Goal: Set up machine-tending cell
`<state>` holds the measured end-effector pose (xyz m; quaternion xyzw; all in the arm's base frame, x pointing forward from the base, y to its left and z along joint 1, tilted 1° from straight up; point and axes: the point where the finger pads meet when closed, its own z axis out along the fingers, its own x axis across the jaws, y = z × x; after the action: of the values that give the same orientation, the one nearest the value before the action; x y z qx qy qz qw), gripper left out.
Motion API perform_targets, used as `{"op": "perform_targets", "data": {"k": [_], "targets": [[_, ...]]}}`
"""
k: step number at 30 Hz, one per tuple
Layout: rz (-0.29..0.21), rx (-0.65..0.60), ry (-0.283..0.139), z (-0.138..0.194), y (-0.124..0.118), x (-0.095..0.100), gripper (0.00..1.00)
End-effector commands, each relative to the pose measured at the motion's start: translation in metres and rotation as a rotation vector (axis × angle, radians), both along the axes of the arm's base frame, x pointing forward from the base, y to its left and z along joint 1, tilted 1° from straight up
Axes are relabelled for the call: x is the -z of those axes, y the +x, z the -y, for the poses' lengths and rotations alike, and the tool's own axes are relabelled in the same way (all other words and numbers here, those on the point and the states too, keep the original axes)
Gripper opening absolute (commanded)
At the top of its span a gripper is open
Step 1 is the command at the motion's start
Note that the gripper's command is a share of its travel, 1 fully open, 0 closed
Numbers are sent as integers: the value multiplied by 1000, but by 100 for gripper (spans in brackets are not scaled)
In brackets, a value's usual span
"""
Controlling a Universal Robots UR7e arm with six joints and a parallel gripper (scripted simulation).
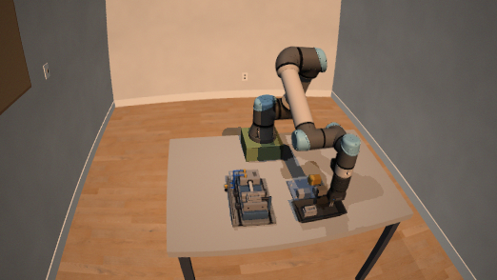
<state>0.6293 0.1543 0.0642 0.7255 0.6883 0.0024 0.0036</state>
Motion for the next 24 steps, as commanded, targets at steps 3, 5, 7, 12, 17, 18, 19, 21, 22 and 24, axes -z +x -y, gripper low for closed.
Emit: {"op": "perform_targets", "data": {"k": [3, 5, 7, 12, 17, 18, 19, 21, 22, 24], "targets": [[7, -1, -1, -1, 2, -26, 0], [7, -1, -1, -1, 2, -32, 0], [7, -1, -1, -1, 2, -32, 0], [7, -1, -1, -1, 2, -43, 0], [7, -1, -1, -1, 1, -51, 0], [7, -1, -1, -1, 1, -52, 0], [7, -1, -1, -1, 1, -53, 0], [7, -1, -1, -1, 1, -54, 0], [7, -1, -1, -1, 1, -54, 0], [7, -1, -1, -1, 1, -54, 0]]}}
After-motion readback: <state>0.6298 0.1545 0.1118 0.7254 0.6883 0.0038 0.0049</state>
